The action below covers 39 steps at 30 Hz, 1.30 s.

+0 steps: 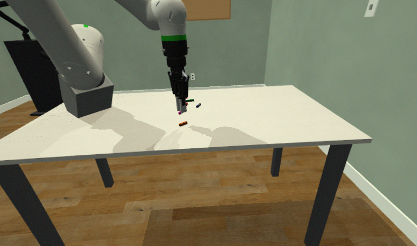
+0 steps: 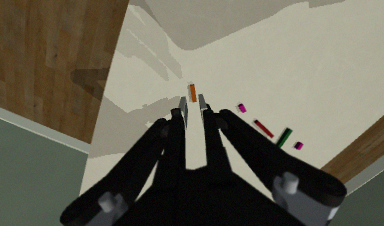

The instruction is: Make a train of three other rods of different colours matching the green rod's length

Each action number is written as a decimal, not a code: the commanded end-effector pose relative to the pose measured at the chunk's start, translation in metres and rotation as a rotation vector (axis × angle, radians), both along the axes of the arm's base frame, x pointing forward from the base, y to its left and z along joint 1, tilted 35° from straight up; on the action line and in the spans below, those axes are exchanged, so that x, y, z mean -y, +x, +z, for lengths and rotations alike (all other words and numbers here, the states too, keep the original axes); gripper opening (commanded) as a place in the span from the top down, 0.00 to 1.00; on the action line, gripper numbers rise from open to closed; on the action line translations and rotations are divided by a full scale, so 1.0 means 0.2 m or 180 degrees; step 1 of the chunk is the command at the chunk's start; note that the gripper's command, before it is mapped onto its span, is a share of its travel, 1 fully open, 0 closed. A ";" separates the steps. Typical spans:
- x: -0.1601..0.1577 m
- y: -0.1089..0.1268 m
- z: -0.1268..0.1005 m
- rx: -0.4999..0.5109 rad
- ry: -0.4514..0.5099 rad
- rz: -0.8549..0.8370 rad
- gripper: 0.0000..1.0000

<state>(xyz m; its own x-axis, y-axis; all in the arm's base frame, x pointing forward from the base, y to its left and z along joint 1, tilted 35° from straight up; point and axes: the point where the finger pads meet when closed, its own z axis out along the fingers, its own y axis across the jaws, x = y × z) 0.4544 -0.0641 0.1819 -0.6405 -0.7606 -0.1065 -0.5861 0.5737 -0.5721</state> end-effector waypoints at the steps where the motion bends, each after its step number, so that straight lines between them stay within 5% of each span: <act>1: 0.00 0.00 0.00 0.0001 0.0000 0.0000 0.85; 39: 0.06 0.10 -0.17 -0.0004 0.0003 0.0000 0.85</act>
